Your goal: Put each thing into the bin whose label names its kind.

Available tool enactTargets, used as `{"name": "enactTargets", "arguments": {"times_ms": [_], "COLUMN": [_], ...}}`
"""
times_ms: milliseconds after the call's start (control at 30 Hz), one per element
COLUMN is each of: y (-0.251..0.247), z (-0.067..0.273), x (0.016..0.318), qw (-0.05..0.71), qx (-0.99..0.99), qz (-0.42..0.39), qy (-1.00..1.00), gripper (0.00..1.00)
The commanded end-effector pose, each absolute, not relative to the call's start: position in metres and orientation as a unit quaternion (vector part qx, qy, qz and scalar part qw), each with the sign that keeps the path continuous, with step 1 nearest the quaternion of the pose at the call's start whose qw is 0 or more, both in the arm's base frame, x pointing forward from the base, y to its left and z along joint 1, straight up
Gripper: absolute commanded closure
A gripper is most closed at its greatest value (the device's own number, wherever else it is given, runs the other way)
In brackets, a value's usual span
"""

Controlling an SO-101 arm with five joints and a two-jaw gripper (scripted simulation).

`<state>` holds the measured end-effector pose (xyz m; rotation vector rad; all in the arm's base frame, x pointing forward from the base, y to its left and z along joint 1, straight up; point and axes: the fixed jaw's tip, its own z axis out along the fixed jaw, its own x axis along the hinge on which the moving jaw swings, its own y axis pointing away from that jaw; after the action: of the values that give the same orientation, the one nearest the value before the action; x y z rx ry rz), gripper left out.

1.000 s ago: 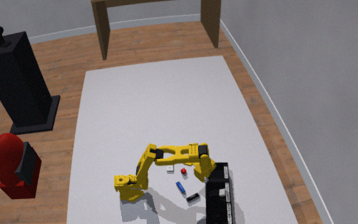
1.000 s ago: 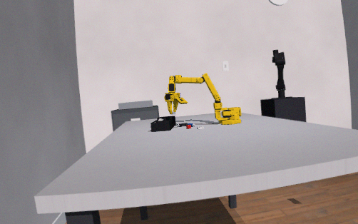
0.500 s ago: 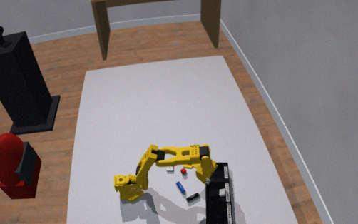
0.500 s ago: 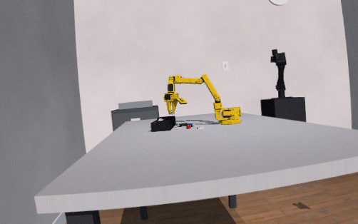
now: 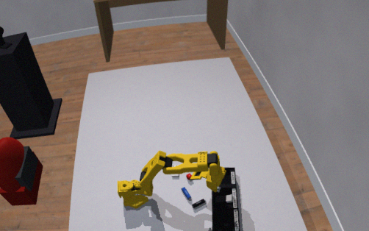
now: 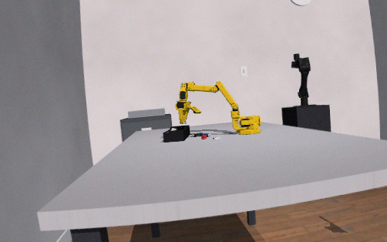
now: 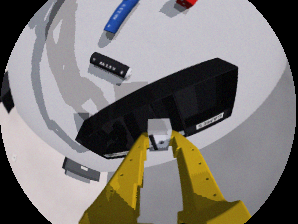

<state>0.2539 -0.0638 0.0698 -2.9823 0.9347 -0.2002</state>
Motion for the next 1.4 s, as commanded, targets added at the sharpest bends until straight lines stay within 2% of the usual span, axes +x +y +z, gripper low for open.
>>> {"name": "enactTargets", "arguments": {"times_ms": [0, 900, 1367], "y": [-0.068, -0.085, -0.086], "z": [0.080, 0.081, 0.081], "x": [0.260, 0.278, 0.279], "qw": [0.007, -0.017, -0.019], "qx": [-0.951, -0.979, -0.980], "qz": [-0.092, -0.138, -0.140], "qy": [0.295, 0.149, 0.140], "gripper": [1.00, 1.00, 1.00]}}
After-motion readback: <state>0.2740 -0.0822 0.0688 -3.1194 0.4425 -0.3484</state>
